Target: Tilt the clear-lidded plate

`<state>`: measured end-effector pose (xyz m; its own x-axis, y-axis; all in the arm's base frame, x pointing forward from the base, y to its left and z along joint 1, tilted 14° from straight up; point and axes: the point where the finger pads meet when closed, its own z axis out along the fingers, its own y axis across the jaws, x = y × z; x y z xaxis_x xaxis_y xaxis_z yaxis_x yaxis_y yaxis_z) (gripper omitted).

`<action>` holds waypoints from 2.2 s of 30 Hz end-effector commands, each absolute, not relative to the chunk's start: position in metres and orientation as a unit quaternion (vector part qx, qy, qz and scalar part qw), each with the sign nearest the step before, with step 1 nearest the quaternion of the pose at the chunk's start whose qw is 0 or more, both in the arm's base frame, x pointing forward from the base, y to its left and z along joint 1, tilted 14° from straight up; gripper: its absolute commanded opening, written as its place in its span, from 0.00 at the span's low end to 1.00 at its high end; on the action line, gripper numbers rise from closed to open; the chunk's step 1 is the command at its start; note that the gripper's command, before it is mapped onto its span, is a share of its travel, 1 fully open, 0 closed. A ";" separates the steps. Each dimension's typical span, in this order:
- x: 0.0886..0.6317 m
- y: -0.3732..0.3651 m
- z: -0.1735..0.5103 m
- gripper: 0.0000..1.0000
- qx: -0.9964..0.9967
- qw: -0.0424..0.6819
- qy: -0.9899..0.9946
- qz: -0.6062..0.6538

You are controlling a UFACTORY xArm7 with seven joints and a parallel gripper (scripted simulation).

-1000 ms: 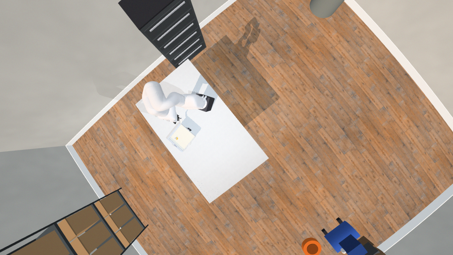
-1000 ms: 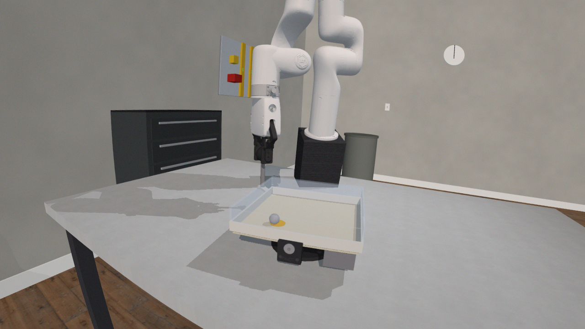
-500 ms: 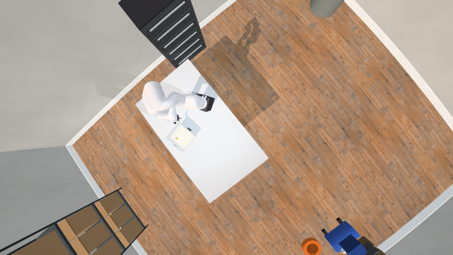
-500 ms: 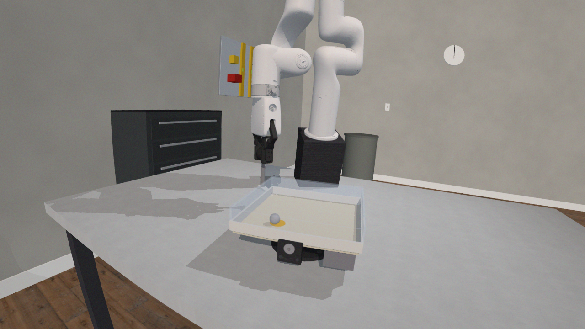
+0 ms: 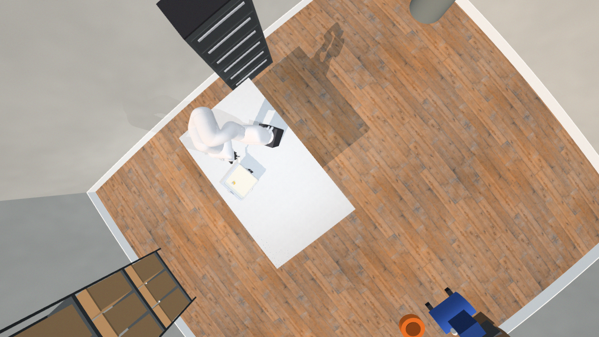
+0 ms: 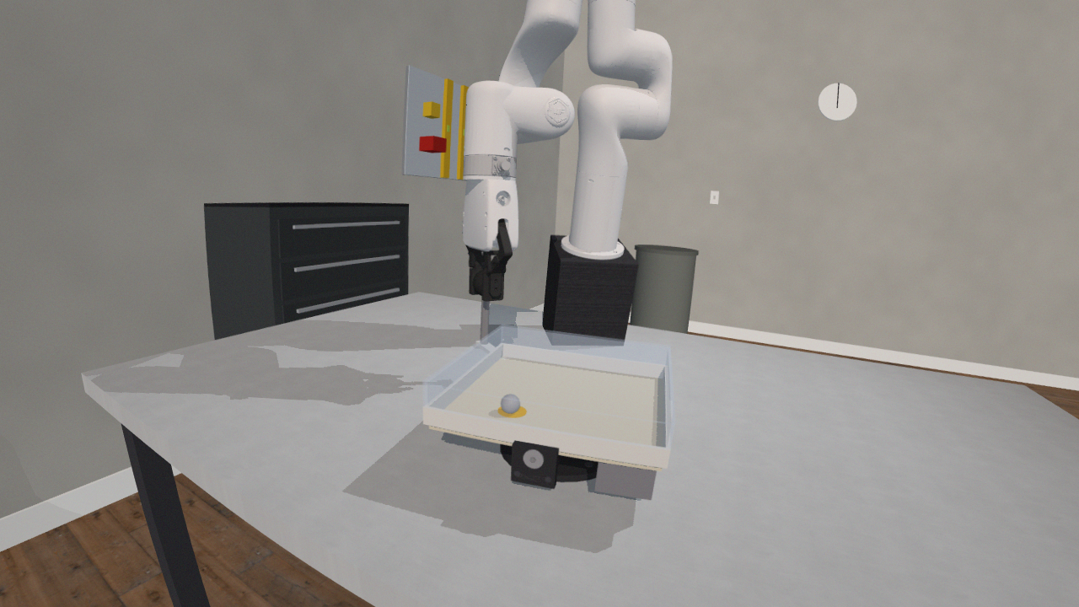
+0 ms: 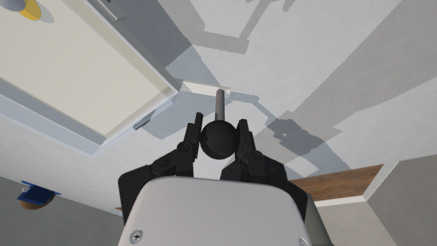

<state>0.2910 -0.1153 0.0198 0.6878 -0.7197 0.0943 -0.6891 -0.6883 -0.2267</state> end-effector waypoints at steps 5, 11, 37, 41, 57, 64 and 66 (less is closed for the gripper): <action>0.295 -0.119 0.019 0.00 -0.914 0.087 0.385 -0.091; 0.295 -0.119 0.019 0.00 -0.914 0.087 0.385 -0.091; 0.294 -0.118 0.019 0.00 -0.914 0.087 0.385 -0.091; 0.294 -0.118 0.018 0.00 -0.914 0.087 0.385 -0.091; 0.292 -0.115 0.019 0.00 -0.914 0.087 0.385 -0.091; 0.292 -0.116 0.019 0.00 -0.914 0.087 0.385 -0.091; 0.292 -0.116 0.017 0.00 -0.914 0.087 0.385 -0.091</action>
